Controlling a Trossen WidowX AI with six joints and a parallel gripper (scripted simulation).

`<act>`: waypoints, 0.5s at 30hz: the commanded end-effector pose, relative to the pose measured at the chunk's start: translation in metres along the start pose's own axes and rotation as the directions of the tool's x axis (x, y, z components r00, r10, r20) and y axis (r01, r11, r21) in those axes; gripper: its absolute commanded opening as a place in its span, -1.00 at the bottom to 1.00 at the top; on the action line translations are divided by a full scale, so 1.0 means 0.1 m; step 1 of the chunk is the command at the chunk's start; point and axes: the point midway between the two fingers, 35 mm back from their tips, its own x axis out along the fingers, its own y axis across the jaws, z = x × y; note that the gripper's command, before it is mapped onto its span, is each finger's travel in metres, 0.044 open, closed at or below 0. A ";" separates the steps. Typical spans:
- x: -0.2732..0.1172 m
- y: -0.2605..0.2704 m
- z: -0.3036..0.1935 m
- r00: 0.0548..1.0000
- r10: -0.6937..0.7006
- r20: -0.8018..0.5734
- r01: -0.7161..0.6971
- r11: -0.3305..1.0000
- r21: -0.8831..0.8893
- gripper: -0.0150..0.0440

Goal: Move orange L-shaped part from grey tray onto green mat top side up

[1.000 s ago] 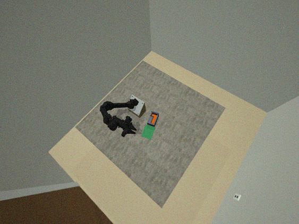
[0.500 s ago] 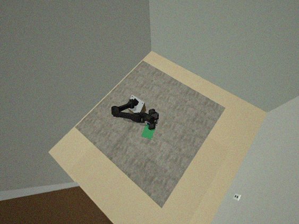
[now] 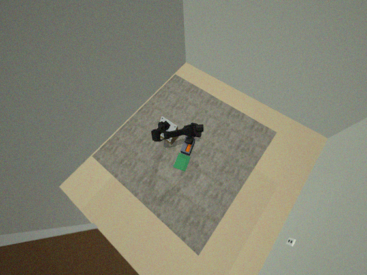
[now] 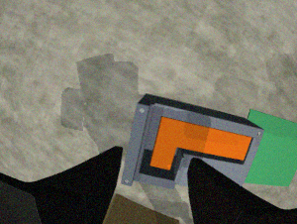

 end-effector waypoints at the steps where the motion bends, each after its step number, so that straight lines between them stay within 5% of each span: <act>1: 0.26 0.17 -0.27 0.994 -0.077 -0.081 0.081 0.996 0.045 0.12; 7: 0.29 0.17 -0.26 0.994 -0.077 -0.080 0.081 0.996 0.045 0.12; 15: 1.00 0.10 -0.33 0.993 -0.081 -0.081 0.084 0.995 0.045 0.12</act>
